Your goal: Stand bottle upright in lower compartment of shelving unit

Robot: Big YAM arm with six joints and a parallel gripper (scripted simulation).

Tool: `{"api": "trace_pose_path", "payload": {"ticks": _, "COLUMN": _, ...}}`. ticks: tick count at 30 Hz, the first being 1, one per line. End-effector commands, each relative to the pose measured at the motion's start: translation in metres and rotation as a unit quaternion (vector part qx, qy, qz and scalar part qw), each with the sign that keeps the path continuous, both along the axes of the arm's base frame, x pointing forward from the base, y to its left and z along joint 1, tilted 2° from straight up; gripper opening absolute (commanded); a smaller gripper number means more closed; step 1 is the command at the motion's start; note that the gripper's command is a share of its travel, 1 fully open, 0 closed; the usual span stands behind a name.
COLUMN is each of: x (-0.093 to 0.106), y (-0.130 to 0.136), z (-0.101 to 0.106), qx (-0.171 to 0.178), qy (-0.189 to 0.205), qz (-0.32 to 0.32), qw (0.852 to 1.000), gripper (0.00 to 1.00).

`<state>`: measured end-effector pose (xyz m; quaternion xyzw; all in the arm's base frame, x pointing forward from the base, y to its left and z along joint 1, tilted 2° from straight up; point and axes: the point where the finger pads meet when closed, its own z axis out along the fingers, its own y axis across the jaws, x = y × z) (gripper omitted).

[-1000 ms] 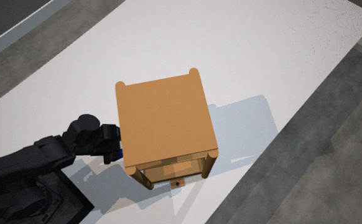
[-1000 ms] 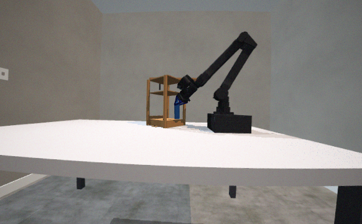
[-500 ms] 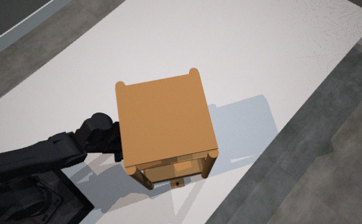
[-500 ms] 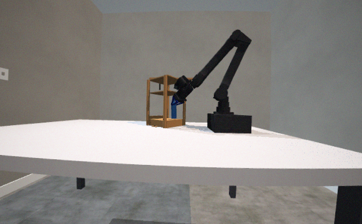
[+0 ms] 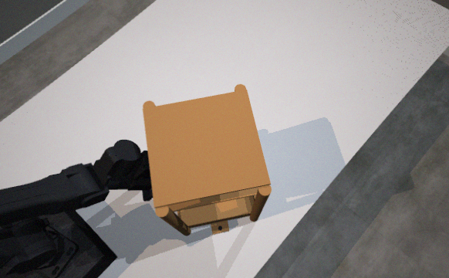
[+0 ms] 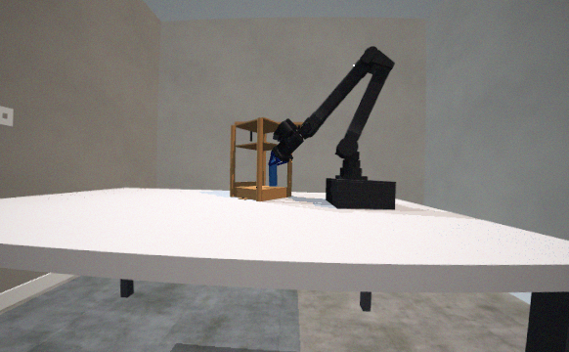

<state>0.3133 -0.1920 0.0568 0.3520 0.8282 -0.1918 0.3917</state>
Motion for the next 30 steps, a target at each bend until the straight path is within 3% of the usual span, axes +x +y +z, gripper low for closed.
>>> {"api": "trace_pose_path", "payload": {"ticks": 1, "x": 0.028, "y": -0.018, "z": 0.033, "qx": -0.02, "qy": -0.048, "qz": -0.006, "qw": 0.999, "gripper": 0.26}}
{"api": "trace_pose_path", "payload": {"ticks": 11, "x": 0.028, "y": -0.018, "z": 0.031, "qx": -0.019, "qy": -0.048, "qz": -0.006, "qw": 0.999, "gripper": 0.26}}
{"api": "trace_pose_path", "payload": {"ticks": 21, "x": 0.021, "y": -0.016, "z": 0.016, "qx": -0.016, "qy": -0.038, "qz": -0.005, "qw": 0.999, "gripper": 0.26}}
{"api": "trace_pose_path", "payload": {"ticks": 30, "x": 0.018, "y": -0.014, "z": 0.018, "qx": -0.018, "qy": -0.041, "qz": -0.005, "qw": 0.999, "gripper": 0.26}}
